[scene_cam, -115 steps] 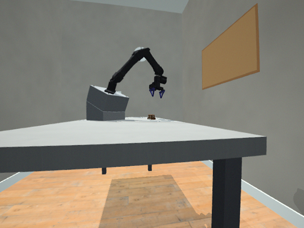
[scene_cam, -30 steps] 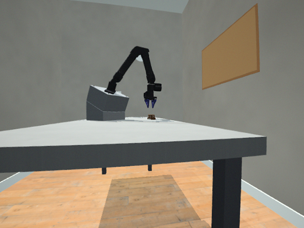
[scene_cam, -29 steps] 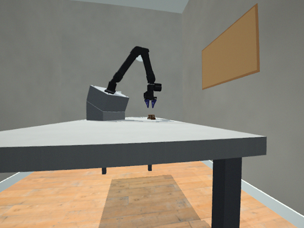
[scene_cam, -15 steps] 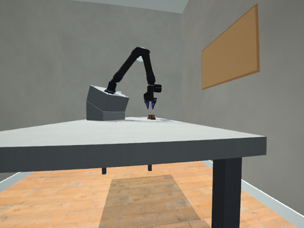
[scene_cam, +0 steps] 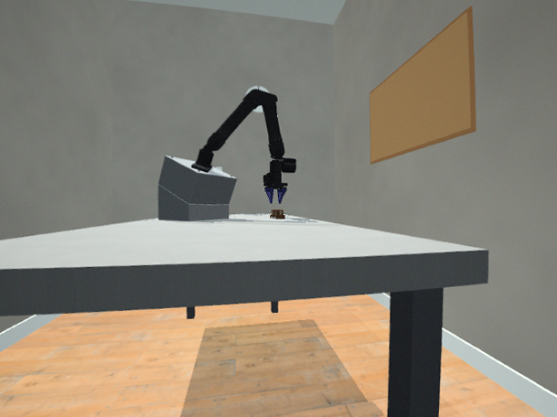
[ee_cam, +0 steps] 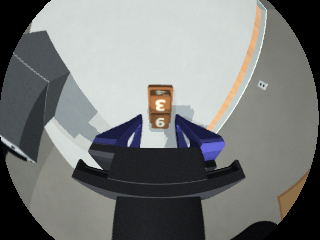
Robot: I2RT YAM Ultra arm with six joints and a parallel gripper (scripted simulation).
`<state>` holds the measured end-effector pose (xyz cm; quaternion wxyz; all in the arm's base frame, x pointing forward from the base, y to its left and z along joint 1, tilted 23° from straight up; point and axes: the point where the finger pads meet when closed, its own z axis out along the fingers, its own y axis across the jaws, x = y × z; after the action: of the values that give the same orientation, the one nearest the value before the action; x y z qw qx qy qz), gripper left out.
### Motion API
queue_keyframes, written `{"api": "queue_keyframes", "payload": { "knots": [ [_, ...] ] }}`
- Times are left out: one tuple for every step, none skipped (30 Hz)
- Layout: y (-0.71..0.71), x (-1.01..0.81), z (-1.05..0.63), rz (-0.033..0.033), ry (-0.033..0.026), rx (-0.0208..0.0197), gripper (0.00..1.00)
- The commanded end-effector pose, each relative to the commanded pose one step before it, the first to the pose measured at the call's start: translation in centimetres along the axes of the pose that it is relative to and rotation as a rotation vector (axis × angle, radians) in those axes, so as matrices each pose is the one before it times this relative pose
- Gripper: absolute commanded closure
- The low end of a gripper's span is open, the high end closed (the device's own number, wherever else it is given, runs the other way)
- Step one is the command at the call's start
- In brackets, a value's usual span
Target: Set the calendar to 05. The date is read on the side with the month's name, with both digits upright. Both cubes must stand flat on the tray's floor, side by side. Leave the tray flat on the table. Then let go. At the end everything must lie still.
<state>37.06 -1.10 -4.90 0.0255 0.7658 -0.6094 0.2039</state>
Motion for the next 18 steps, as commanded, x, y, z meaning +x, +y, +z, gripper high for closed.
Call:
{"api": "queue_keyframes", "payload": {
  "knots": [
    [-0.497, -0.214, 0.082, -0.00236, -0.01214, 0.01883, 0.53],
    [-0.001, 0.0, 0.153, -0.00001, 0.00001, -0.00001, 0.53],
    [0.0, 0.0, 0.15, -0.00001, 0.00001, -0.00001, 0.53],
    [0.001, 0.0, 0.146, -0.00001, 0.00001, -0.00001, 0.53],
    [0.0, 0.0, 0.14, -0.00001, 0.00001, -0.00001, 0.53],
    [0.0, 0.0, 0.134, -0.00001, 0.00001, -0.00001, 0.53],
    [0.0, 0.0, 0.129, -0.00001, 0.00001, -0.00001, 0.53],
    [0.0, 0.0, 0.122, -0.00001, 0.00001, -0.00001, 0.53],
    [-0.001, 0.0, 0.114, -0.00001, 0.00001, -0.00001, 0.53],
    [0.0, 0.0, 0.107, -0.00001, 0.00001, -0.00001, 0.53],
    [0.0, 0.0, 0.1, -0.00001, 0.00001, -0.00001, 0.53],
    [0.0, 0.0, 0.092, -0.00001, 0.00001, -0.00001, 0.53],
    [0.0, 0.0, 0.084, 0.0, 0.00001, -0.00001, 0.53],
    [0.0, 0.0, 0.0, 0.0, 0.0, 0.0, 0.53],
    [0.0, 0.0, 0.0, 0.0, 0.0, 0.0, 0.53],
    [0.0, 0.0, 0.076, 0.0, 0.0, 0.0, 0.53],
    [0.0, 0.0, 0.068, 0.0, 0.0, 0.0, 0.53],
    [0.0, 0.0, 0.06, 0.0, 0.0, 0.0, 0.53]
  ]
}}
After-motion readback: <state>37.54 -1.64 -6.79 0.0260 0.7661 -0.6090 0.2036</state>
